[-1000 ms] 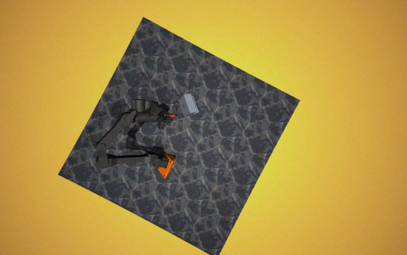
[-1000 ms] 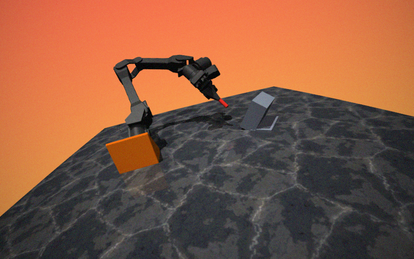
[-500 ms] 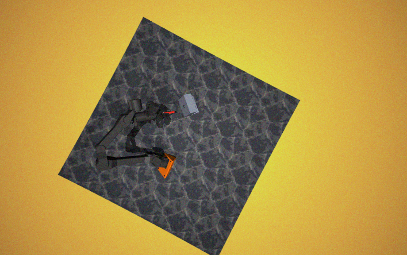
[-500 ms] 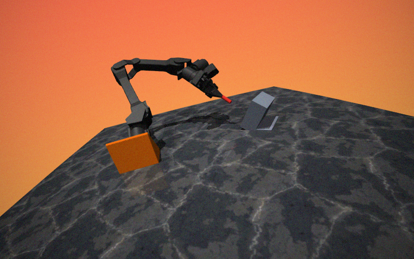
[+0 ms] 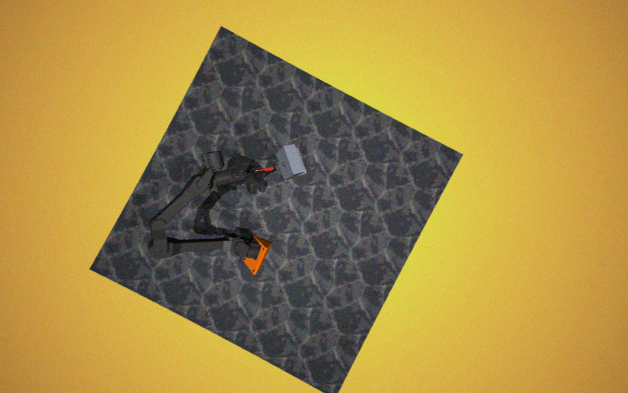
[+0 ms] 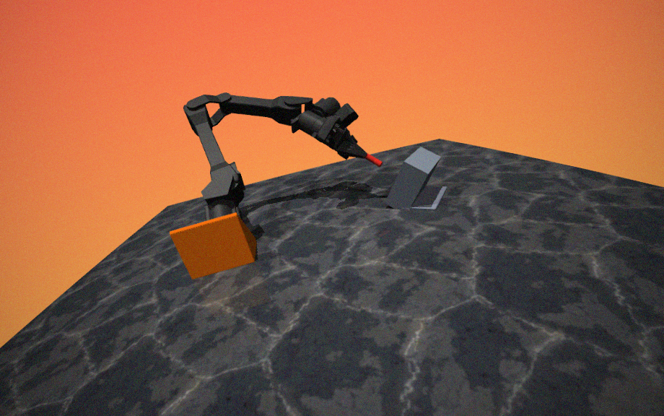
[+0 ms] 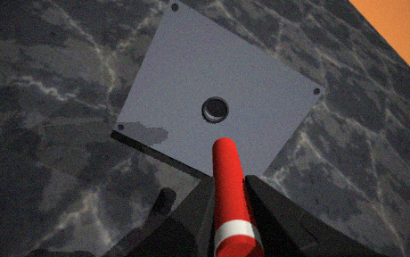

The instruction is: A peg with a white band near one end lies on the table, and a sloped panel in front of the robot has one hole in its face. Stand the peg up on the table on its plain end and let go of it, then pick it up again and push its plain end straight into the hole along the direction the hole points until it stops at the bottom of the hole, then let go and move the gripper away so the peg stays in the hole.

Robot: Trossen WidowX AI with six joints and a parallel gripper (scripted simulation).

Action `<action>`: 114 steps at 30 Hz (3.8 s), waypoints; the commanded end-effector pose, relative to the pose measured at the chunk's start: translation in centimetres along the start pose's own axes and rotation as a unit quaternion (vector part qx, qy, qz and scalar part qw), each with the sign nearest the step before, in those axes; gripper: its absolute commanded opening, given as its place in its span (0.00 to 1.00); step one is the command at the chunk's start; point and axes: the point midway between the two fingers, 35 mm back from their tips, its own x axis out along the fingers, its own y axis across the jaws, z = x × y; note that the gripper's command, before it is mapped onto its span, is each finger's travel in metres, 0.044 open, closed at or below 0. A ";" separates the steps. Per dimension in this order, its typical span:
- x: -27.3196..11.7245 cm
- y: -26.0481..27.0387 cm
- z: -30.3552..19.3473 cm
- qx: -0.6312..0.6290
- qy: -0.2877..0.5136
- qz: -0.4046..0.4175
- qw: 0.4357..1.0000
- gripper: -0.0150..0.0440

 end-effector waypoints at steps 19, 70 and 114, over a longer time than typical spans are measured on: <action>2.7 0.3 0.4 0.008 -0.026 0.001 1.000 0.25; 5.4 0.3 0.5 0.009 -0.028 0.003 1.000 0.25; 8.1 0.3 0.6 0.009 -0.028 0.003 1.000 0.25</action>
